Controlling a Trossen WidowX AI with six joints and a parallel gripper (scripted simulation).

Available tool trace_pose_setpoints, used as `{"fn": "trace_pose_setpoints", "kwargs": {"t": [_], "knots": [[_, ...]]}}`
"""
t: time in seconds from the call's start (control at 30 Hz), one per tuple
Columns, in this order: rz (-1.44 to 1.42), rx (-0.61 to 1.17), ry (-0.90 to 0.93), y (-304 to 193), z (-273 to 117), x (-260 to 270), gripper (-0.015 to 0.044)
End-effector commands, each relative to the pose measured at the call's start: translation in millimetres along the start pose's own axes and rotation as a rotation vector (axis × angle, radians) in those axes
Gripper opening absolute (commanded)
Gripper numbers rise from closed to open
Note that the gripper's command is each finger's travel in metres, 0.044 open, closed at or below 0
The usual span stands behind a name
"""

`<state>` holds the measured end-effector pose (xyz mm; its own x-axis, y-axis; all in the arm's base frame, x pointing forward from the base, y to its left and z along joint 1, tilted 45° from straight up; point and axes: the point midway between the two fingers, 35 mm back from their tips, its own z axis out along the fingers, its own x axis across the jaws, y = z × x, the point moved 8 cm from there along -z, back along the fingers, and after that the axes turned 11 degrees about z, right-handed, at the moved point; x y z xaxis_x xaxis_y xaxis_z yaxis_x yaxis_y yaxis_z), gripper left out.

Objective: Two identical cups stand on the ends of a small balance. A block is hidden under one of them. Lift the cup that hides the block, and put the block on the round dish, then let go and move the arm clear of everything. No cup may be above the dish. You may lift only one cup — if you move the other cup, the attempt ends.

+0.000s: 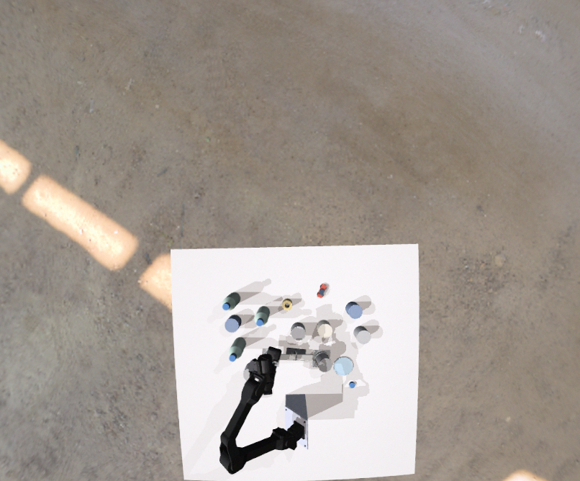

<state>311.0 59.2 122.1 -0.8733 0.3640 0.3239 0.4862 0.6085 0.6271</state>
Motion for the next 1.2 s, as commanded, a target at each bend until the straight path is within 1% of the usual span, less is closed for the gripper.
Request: {"fn": "trace_pose_setpoints", "kwargs": {"t": [0.0,0.23,0.37,0.8,0.97,1.17], "knots": [[0.002,-0.005,0.001,0,1,0,0.0155],[0.002,-0.005,0.001,0,1,0,0.0108],[0.002,-0.003,0.0,0,-8,-1,0.0003],[0.003,0.0,-0.001,0,-90,-1,0.0],[0.005,0.0,-0.003,-4,-94,-4,0.0],[0.016,0.006,-0.027,-37,-91,-37,0.0]]}}
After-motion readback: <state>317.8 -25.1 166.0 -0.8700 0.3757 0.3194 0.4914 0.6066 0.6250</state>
